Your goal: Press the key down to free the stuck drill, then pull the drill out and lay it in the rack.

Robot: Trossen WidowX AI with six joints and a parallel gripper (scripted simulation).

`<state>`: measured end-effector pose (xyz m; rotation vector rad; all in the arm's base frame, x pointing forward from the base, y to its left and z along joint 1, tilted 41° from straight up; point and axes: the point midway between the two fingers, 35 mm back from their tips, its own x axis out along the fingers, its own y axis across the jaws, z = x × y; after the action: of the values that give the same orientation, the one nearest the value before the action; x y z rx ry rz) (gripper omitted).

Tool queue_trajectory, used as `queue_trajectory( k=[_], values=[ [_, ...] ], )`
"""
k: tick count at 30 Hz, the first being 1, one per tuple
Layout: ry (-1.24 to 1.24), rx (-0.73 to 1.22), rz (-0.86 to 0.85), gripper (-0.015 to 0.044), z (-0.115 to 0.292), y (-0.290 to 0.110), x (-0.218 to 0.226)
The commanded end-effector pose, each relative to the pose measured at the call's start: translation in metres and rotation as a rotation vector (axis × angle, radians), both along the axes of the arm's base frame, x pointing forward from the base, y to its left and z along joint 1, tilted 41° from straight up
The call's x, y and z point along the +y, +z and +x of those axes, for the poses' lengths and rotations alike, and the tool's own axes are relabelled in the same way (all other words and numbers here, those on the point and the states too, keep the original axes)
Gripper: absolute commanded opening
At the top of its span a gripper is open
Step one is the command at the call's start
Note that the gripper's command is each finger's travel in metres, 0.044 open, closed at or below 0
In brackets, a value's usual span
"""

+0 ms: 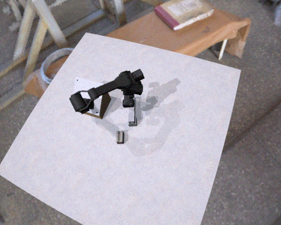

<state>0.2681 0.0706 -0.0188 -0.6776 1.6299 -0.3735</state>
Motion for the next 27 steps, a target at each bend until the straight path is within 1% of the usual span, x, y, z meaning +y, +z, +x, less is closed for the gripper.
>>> queue_trajectory(
  k=[1, 27],
  values=[
    [-0.014, 0.030, -0.020, 0.0000, -0.0075, -0.0076, -0.0115],
    [-0.014, 0.030, -0.020, 0.0000, -0.0090, -0.0132, -0.0182]
  ],
)
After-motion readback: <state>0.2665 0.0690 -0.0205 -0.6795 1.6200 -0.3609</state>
